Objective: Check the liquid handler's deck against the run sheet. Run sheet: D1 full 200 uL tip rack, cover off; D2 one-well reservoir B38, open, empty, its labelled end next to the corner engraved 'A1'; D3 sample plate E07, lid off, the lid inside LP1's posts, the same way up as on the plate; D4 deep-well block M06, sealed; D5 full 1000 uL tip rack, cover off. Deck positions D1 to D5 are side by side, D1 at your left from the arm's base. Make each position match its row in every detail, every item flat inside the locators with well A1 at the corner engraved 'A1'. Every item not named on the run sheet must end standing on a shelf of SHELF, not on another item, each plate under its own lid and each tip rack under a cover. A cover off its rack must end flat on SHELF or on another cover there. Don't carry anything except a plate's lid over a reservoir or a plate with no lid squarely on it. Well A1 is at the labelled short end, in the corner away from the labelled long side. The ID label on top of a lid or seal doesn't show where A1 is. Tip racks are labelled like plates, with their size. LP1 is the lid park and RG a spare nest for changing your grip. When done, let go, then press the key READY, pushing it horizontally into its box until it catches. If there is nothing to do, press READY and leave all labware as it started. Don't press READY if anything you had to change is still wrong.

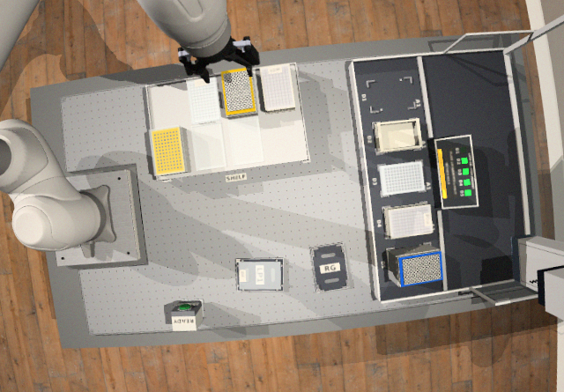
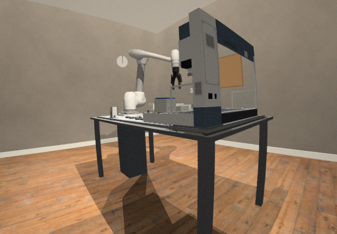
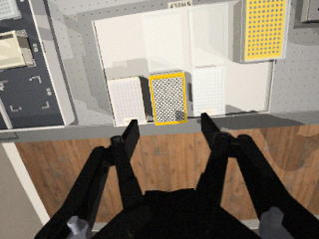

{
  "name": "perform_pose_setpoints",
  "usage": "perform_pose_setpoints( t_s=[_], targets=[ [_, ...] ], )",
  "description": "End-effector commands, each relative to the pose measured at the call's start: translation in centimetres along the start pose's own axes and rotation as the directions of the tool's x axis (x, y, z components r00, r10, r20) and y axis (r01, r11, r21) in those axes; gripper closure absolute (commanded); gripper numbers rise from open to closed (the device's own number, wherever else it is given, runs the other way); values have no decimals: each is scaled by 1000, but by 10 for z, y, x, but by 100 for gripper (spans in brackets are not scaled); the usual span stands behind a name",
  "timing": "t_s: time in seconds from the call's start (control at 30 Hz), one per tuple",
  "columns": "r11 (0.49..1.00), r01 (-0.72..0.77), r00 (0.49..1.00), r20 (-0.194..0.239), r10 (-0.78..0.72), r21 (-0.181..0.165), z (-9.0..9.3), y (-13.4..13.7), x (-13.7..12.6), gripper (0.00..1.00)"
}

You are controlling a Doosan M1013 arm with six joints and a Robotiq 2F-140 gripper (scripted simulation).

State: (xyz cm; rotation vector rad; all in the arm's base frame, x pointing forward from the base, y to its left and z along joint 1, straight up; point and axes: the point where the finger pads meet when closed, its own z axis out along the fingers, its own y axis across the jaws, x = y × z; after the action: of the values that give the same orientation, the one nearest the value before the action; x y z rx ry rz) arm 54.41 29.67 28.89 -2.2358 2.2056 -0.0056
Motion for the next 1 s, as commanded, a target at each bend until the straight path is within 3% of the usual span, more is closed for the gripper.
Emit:
perform_pose_setpoints(
  t_s=[0.0,0.97],
  targets=[
    [1000,0,1000,1,0,1,3,0,0,34],
    [1000,0,1000,1,0,1,45,0,0,34]
  ],
)
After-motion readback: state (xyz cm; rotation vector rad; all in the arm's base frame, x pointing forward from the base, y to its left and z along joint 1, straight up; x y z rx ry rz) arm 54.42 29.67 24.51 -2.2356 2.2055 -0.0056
